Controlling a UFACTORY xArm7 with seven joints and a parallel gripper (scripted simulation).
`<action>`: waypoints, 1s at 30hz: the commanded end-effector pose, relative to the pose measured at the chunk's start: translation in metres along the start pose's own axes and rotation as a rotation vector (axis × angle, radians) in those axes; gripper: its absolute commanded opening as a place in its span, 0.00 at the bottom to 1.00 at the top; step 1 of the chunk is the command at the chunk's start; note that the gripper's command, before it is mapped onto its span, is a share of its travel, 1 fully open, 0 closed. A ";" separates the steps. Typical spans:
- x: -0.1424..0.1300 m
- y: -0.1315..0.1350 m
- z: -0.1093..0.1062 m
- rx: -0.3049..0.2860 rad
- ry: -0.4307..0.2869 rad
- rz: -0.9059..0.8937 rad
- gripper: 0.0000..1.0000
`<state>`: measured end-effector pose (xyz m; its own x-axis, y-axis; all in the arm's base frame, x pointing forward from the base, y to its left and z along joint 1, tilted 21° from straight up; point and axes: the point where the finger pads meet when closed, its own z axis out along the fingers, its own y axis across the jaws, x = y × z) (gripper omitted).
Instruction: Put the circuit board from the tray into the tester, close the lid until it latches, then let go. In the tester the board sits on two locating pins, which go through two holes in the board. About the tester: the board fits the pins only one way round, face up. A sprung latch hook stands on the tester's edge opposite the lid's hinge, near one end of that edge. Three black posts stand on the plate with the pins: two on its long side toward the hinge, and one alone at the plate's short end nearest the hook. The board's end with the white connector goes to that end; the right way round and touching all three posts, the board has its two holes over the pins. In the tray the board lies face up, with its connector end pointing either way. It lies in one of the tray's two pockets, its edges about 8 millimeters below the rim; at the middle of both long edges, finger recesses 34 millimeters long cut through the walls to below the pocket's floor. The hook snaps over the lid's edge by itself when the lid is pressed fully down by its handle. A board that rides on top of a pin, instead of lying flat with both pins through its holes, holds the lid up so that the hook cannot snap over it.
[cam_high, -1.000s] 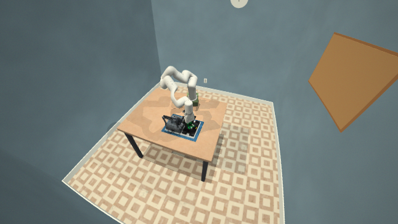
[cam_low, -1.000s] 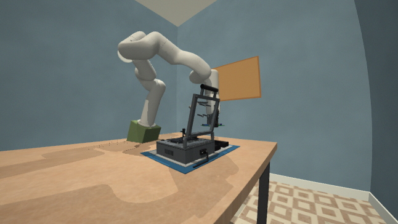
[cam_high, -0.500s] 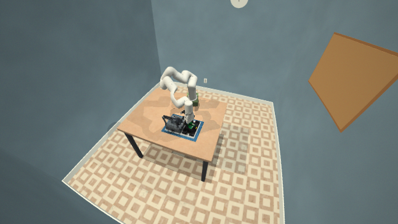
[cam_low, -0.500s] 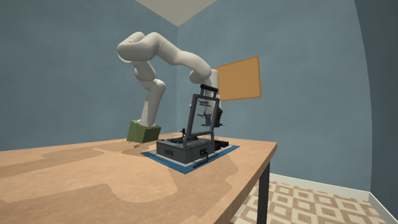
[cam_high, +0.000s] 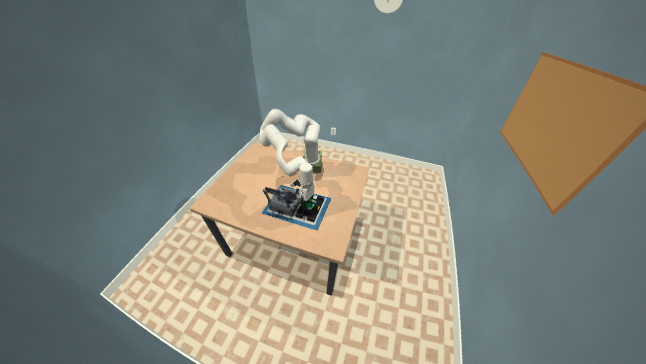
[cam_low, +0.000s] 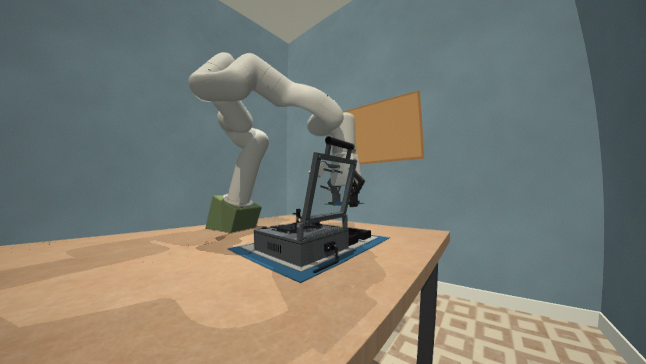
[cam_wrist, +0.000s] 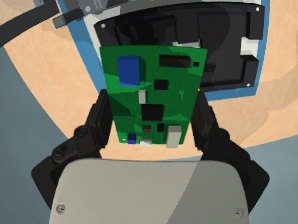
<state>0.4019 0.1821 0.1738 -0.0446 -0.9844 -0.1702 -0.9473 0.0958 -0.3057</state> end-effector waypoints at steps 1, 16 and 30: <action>-0.001 -0.001 -0.001 0.001 -0.002 -0.059 0.79; -0.001 -0.001 -0.001 0.001 -0.002 -0.155 0.79; -0.001 -0.001 -0.001 0.002 -0.002 -0.197 0.79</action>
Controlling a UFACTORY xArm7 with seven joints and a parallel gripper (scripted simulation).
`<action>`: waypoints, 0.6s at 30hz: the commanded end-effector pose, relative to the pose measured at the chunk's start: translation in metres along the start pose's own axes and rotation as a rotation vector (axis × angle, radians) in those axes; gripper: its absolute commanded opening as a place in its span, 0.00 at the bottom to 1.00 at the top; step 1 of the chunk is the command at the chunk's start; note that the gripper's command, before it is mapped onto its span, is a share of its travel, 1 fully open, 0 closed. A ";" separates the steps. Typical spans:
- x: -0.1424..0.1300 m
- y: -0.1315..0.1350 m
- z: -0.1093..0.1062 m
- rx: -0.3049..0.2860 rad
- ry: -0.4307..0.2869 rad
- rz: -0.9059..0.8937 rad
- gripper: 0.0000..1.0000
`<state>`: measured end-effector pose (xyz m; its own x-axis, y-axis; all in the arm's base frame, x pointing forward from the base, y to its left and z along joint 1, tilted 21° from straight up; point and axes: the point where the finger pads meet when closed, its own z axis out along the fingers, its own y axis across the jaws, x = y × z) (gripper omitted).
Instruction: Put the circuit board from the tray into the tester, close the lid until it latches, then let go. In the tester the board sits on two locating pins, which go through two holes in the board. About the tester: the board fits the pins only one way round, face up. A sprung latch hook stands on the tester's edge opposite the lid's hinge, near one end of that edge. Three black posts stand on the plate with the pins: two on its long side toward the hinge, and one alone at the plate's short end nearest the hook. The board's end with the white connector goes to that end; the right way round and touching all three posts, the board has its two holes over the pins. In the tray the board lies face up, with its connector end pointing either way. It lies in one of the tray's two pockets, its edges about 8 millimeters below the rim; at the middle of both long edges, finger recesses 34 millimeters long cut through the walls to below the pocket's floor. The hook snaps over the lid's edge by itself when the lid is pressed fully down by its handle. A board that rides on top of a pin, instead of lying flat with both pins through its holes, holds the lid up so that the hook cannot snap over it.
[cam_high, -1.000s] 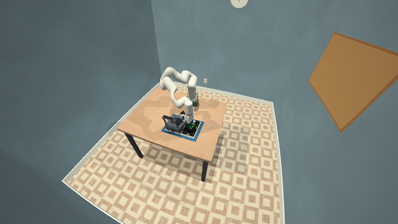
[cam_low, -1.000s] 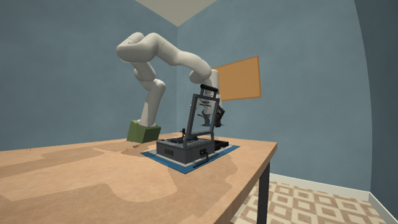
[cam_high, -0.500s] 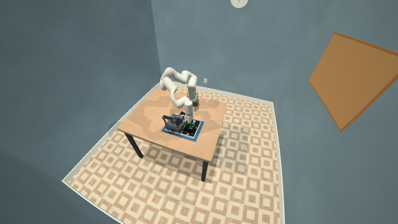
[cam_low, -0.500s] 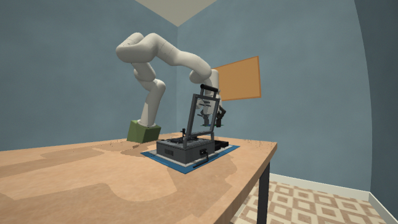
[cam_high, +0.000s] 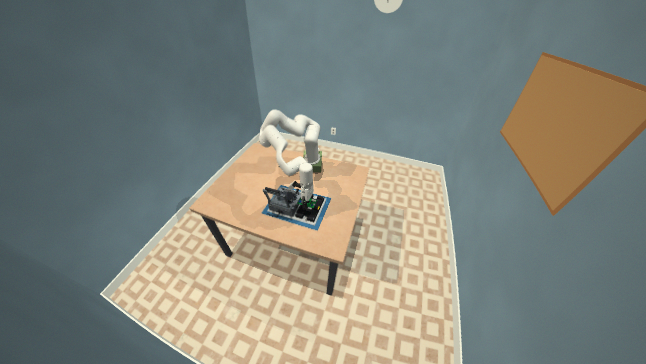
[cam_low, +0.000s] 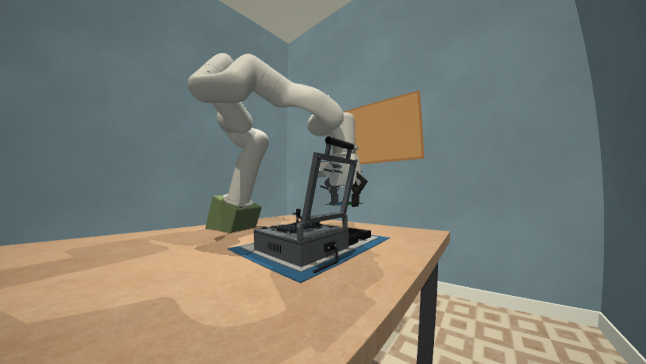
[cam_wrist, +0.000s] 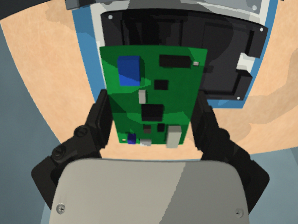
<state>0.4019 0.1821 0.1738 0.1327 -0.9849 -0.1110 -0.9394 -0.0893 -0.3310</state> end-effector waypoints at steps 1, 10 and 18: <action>0.000 -0.001 -0.001 0.003 -0.001 -0.011 0.79; 0.000 -0.001 -0.001 0.003 -0.001 -0.020 0.79; 0.000 -0.001 -0.001 0.003 -0.001 -0.020 0.79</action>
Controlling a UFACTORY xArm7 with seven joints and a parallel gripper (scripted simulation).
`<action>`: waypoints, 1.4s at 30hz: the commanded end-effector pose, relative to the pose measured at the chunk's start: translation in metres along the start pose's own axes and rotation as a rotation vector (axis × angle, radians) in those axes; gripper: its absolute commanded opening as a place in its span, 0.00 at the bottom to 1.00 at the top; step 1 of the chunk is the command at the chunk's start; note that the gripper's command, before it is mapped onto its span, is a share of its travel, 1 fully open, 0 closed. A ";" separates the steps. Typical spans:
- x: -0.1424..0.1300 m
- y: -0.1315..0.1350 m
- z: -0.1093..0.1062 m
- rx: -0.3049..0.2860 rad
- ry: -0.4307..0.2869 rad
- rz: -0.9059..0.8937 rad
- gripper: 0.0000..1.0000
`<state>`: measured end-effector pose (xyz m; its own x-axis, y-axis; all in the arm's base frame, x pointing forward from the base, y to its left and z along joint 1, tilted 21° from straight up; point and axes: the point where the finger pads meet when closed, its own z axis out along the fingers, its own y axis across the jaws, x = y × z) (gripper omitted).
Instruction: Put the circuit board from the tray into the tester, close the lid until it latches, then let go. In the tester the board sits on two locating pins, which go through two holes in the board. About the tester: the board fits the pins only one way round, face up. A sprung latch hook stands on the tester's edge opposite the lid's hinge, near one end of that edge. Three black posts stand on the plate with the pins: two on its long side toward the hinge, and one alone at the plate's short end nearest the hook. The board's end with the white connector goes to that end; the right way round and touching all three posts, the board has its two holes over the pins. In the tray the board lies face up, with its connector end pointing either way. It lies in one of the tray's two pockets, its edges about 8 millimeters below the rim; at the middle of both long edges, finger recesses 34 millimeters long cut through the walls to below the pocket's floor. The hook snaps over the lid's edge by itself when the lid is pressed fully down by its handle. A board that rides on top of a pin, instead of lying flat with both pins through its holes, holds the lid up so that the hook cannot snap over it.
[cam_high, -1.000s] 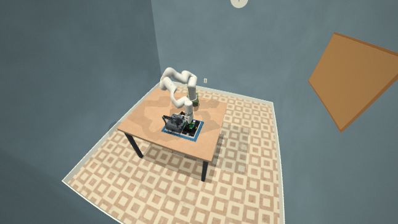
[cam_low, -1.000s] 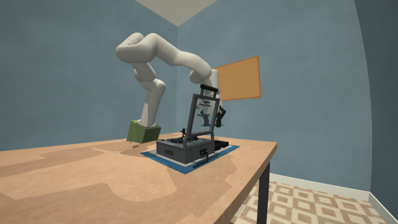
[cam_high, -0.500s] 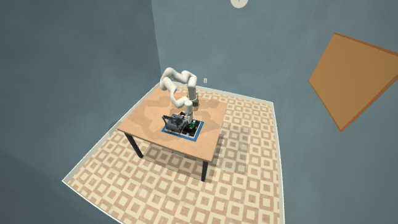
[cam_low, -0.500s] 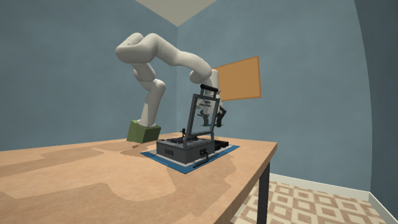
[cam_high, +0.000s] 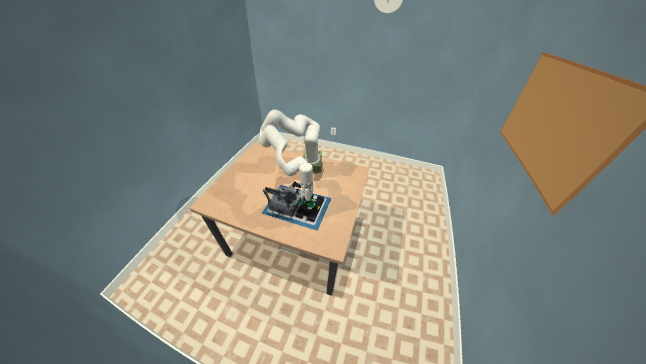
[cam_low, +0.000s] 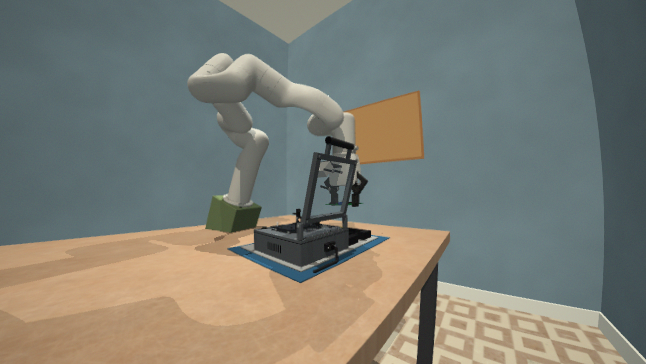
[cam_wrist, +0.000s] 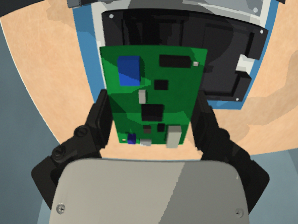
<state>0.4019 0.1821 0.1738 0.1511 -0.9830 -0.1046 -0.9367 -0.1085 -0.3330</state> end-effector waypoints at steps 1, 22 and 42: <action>0.000 -0.001 -0.001 0.003 -0.001 -0.001 0.79; 0.000 -0.001 -0.001 0.003 -0.001 -0.001 0.79; 0.011 0.002 -0.002 0.003 -0.001 -0.001 0.79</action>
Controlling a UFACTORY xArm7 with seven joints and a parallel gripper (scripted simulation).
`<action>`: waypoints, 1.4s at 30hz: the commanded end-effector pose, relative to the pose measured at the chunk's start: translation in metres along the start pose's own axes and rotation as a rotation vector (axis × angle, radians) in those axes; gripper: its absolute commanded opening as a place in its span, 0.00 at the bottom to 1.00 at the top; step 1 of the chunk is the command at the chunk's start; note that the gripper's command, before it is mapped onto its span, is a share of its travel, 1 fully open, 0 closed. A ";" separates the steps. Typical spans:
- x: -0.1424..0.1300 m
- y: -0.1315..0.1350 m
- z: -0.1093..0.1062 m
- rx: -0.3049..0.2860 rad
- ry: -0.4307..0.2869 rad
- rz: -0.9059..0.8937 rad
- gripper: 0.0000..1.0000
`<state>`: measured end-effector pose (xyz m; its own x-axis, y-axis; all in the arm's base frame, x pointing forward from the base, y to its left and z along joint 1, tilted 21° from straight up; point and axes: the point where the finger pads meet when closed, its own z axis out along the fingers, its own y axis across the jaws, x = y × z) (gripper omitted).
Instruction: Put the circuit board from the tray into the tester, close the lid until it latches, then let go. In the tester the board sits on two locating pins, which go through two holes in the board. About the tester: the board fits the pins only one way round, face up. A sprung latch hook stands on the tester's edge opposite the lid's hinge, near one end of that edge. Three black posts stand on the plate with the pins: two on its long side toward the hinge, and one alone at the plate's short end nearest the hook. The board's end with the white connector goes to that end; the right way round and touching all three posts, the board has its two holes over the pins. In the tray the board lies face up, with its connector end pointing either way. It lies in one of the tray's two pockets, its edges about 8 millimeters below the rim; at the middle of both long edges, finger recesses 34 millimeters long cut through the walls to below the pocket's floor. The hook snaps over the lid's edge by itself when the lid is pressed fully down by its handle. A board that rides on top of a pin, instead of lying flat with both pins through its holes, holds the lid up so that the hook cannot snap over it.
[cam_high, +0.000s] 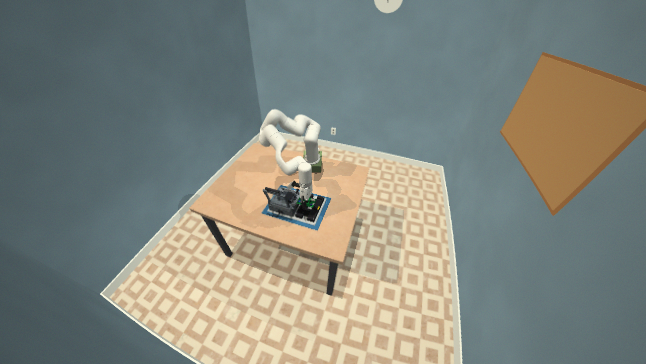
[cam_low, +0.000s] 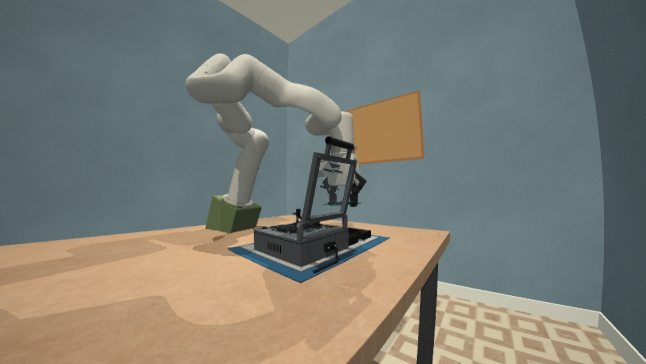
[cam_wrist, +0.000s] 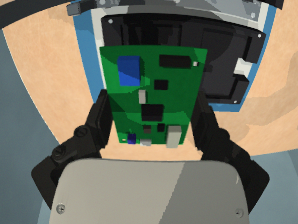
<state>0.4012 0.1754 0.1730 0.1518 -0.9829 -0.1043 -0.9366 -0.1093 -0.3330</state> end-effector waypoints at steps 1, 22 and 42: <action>0.006 0.001 -0.002 0.003 -0.001 0.000 0.79; 0.049 0.011 -0.005 0.003 -0.001 0.000 0.79; 0.111 0.026 -0.009 0.003 -0.001 0.000 0.79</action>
<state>0.3918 0.0756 0.1612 0.1517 -0.9829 -0.1040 -0.9366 -0.1093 -0.3329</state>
